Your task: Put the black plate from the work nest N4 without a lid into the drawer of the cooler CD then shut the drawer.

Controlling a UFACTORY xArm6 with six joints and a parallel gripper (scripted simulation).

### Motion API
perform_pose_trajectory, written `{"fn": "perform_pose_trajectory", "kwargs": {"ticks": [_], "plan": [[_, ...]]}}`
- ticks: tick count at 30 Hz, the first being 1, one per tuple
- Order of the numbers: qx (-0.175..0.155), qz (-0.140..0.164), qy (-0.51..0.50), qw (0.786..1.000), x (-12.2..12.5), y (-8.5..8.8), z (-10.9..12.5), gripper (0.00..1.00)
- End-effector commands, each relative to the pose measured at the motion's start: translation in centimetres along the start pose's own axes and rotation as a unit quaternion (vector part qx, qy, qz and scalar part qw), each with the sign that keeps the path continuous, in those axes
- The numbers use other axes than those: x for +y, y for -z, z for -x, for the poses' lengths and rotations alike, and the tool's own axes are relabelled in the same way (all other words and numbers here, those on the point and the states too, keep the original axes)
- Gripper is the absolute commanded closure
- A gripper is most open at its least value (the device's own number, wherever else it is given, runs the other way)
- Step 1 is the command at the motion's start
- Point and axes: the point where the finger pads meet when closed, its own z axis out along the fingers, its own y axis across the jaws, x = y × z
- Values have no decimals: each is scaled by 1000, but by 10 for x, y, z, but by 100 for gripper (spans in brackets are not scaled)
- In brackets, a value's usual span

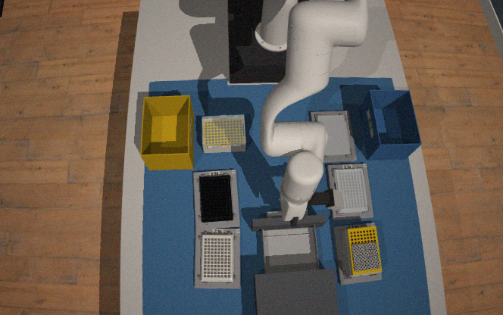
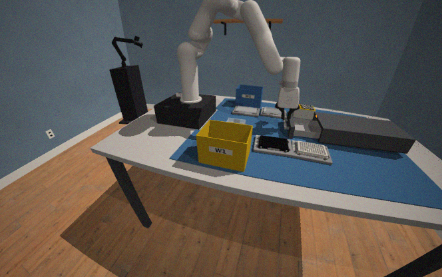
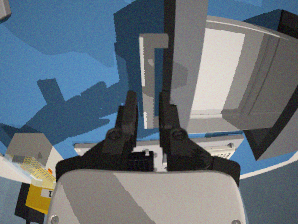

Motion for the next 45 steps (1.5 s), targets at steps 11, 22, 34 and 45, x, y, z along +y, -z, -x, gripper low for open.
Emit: {"fn": "perform_pose_trajectory", "kwargs": {"ticks": [11,22,34,45], "plan": [[0,-32,0,999,-34,-22,0,79],[0,-32,0,999,-34,-22,0,79],[0,-32,0,999,-34,-22,0,79],[0,-32,0,999,-34,-22,0,79]]}}
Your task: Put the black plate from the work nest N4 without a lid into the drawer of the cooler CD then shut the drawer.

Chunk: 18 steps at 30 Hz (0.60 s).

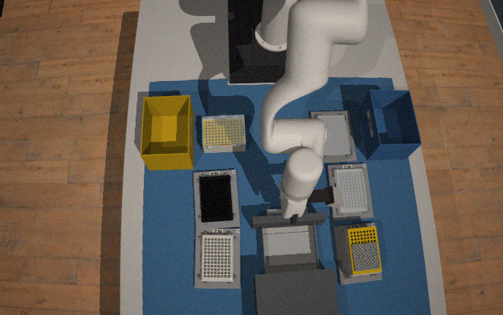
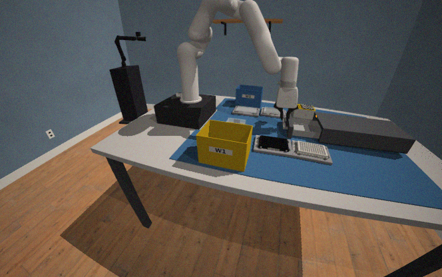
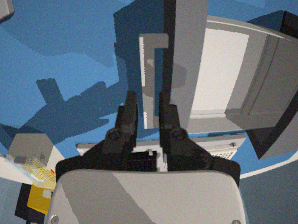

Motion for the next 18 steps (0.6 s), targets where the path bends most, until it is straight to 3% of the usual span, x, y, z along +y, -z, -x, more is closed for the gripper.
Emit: {"fn": "perform_pose_trajectory", "kwargs": {"ticks": [1,18], "plan": [[0,-34,0,999,-28,-22,0,79],[0,-34,0,999,-36,-22,0,79]]}}
